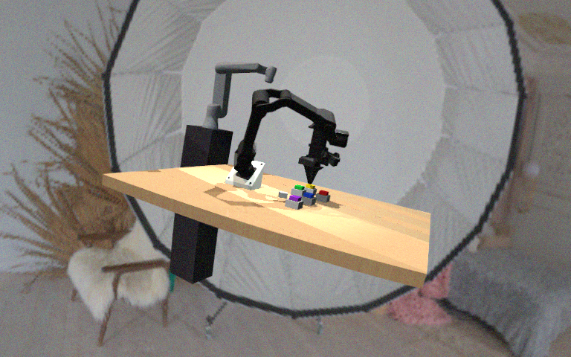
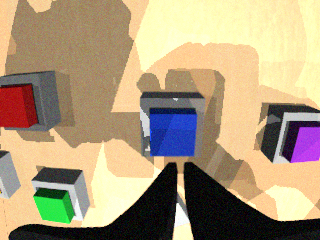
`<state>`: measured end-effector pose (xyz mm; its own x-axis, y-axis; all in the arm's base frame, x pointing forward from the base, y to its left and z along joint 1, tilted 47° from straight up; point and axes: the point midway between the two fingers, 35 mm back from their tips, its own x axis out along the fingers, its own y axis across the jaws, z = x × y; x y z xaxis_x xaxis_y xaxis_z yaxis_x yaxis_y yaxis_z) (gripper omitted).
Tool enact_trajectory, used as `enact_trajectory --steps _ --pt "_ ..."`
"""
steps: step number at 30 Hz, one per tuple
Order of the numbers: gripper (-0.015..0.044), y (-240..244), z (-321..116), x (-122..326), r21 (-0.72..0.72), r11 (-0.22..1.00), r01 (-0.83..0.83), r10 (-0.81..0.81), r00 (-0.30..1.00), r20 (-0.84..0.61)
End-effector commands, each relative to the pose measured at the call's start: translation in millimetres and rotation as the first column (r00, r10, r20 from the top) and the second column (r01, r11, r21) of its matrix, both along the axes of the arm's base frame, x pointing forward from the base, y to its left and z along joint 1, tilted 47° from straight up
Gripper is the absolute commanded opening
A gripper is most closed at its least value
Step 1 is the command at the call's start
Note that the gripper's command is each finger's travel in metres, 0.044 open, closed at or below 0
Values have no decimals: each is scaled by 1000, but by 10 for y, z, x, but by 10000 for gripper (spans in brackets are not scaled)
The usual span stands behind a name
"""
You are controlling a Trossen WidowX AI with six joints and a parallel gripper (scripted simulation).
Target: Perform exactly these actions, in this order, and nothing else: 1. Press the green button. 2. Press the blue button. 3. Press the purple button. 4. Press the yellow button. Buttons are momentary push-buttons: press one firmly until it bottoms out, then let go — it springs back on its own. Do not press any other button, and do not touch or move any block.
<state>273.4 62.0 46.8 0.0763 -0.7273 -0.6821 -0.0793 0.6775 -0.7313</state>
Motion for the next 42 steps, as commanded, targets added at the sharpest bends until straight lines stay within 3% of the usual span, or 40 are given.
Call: enact_trajectory --steps 1,7,15,20,26,42 --pt "20 332 281 -7 15 1000 -7 7 1000 19" --pt "20 366 362 -17 15 1000 -7 7 1000 18" --pt "20 -416 1171 -32 10 1000 -7 6 1000 18" --pt "20 -431 1157 -28 10 1000 -7 7 1000 18" --pt "20 -848 767 26 9 1000 -7 7 1000 19" --pt "20 -981 639 46 9 1000 -7 7 1000 20"
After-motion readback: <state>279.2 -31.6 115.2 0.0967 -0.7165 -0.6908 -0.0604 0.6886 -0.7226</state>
